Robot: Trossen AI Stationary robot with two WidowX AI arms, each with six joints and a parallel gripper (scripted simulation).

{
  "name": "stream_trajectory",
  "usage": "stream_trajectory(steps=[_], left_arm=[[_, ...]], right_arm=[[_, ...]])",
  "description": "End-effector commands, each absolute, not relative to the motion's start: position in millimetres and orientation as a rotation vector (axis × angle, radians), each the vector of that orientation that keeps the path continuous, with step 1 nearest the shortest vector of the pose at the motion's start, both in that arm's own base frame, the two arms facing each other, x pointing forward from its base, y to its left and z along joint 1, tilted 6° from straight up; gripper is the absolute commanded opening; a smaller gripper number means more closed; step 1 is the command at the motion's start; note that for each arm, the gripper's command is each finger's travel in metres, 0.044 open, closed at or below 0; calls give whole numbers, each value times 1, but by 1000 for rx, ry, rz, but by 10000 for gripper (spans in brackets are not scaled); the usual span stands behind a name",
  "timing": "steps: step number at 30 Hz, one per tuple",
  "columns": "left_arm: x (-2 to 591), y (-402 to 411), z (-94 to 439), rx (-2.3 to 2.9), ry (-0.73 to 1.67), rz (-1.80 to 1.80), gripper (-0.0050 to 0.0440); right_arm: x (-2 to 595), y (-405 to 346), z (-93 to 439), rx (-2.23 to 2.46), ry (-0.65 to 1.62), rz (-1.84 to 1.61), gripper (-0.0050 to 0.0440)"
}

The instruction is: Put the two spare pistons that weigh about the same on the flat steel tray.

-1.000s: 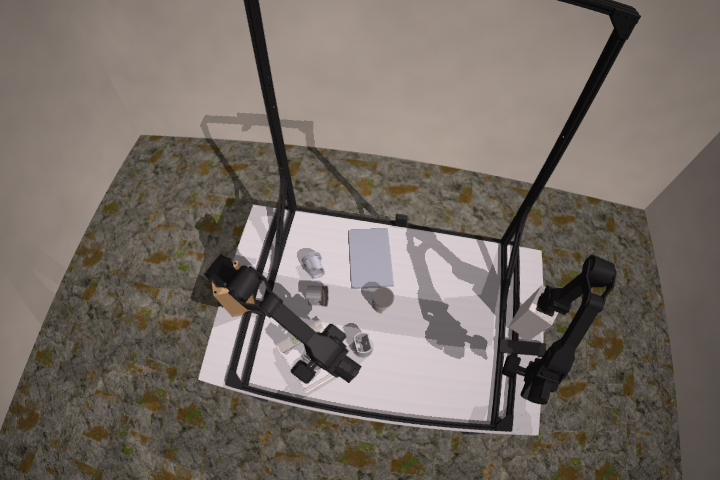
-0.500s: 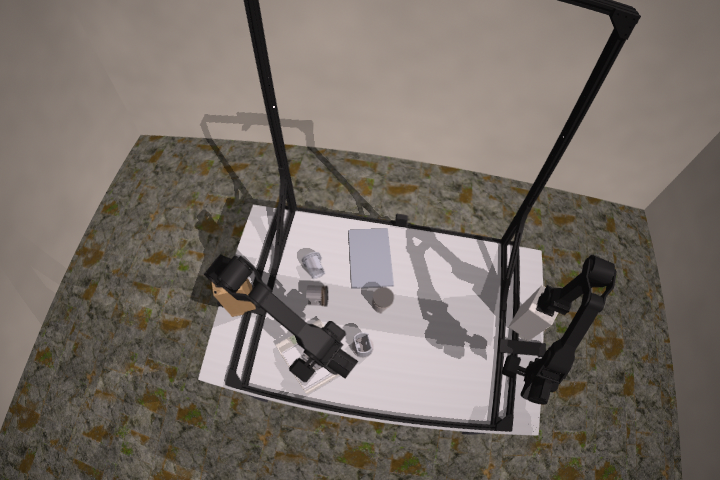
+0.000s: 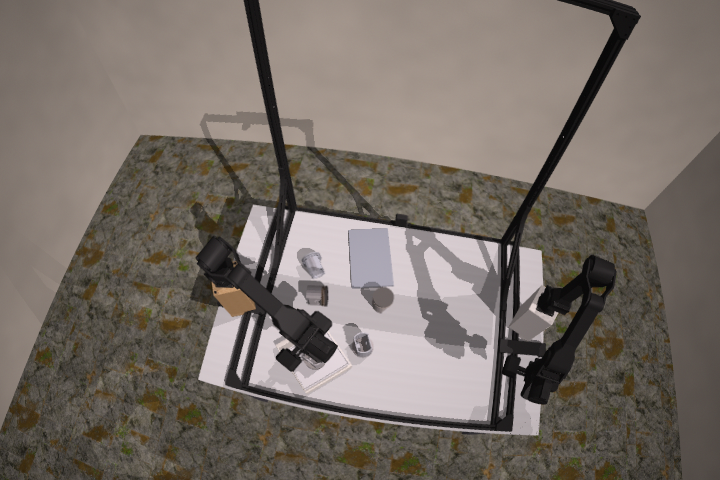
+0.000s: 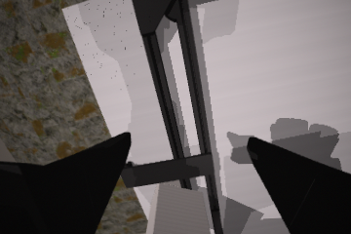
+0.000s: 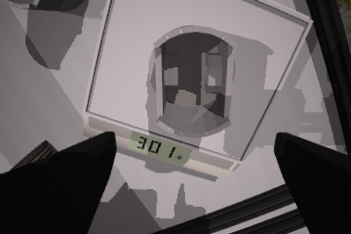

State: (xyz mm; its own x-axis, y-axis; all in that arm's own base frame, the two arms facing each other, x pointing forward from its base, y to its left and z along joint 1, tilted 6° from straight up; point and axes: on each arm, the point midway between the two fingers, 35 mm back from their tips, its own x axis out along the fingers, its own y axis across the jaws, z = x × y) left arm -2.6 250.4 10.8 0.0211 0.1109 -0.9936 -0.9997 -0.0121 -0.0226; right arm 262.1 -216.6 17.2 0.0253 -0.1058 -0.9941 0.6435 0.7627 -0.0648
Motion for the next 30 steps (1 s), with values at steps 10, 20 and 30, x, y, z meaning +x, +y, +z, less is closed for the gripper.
stream_trajectory(steps=[10, 20, 30], left_arm=[[-2, 250, 11, -1146, 1106, 1248, 440], [-2, 250, 11, -1146, 1106, 1248, 440], [-2, 250, 11, -1146, 1106, 1248, 440]], right_arm=[[224, -186, 11, 463, 1442, -613, 378], [213, -157, -14, 498, 1262, -761, 378], [201, -127, -39, 534, 1029, -933, 378]])
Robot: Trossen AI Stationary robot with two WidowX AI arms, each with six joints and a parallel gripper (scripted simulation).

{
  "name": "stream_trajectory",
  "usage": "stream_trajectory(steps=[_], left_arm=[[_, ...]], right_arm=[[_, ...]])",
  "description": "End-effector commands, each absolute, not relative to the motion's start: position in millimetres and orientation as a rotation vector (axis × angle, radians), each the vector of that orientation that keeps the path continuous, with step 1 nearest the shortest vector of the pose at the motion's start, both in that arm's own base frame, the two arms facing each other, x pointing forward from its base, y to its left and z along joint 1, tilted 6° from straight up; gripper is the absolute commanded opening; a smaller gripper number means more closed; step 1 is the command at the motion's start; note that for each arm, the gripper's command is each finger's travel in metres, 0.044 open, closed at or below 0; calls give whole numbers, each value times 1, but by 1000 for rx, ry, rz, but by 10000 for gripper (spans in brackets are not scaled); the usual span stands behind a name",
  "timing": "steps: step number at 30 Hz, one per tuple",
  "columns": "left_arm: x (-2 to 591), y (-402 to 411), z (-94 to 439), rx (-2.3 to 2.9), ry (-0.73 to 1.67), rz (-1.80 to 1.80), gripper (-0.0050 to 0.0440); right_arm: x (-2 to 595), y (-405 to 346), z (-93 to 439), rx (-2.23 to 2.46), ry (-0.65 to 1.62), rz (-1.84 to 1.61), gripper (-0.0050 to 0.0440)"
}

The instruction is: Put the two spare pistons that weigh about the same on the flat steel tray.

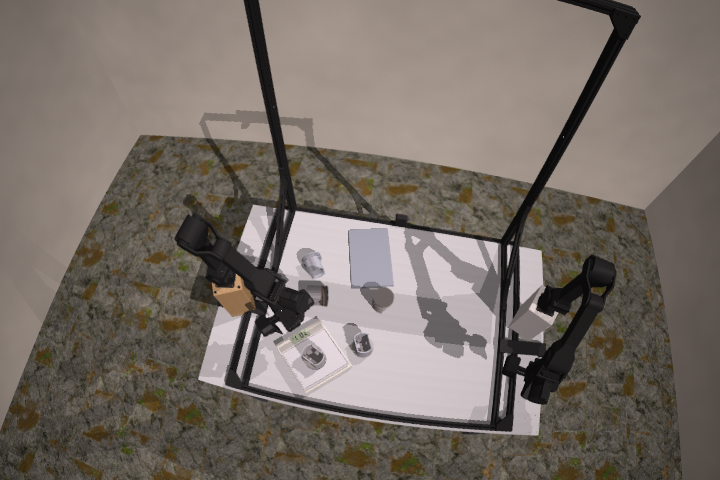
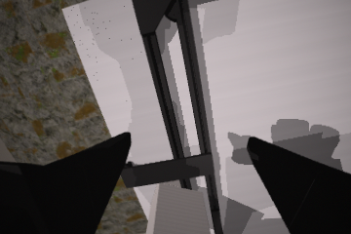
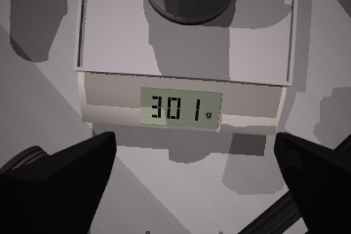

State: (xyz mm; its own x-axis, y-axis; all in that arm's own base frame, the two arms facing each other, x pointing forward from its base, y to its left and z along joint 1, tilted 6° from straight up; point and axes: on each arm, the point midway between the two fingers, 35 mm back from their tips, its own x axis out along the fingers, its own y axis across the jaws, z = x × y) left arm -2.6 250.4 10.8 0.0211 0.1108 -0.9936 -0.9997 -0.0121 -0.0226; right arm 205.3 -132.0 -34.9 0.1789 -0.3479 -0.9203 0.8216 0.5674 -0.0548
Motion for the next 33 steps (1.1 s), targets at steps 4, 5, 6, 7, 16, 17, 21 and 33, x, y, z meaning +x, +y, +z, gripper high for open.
stream_trajectory(steps=[4, 5, 6, 7, 16, 17, 21, 33], left_arm=[[-2, 250, 11, -1146, 1106, 1248, 440], [-2, 250, 11, -1146, 1106, 1248, 440], [-2, 250, 11, -1146, 1106, 1248, 440], [-2, 250, 11, -1146, 1106, 1248, 440], [-2, 250, 11, -1146, 1106, 1248, 440], [-2, 250, 11, -1146, 1106, 1248, 440], [-2, 250, 11, -1146, 1106, 1248, 440], [-2, 250, 11, -1146, 1106, 1248, 440]], right_arm=[[200, -125, -41, 540, 986, -961, 378], [200, -125, -41, 540, 986, -961, 378], [200, -125, -41, 540, 986, -961, 378], [200, -125, -41, 540, 986, -961, 378], [198, -126, -43, 537, 1002, -955, 378], [198, -126, -43, 536, 1003, -954, 378], [199, -126, -43, 535, 1009, -949, 378], [200, -126, -42, 534, 1013, -942, 378]])
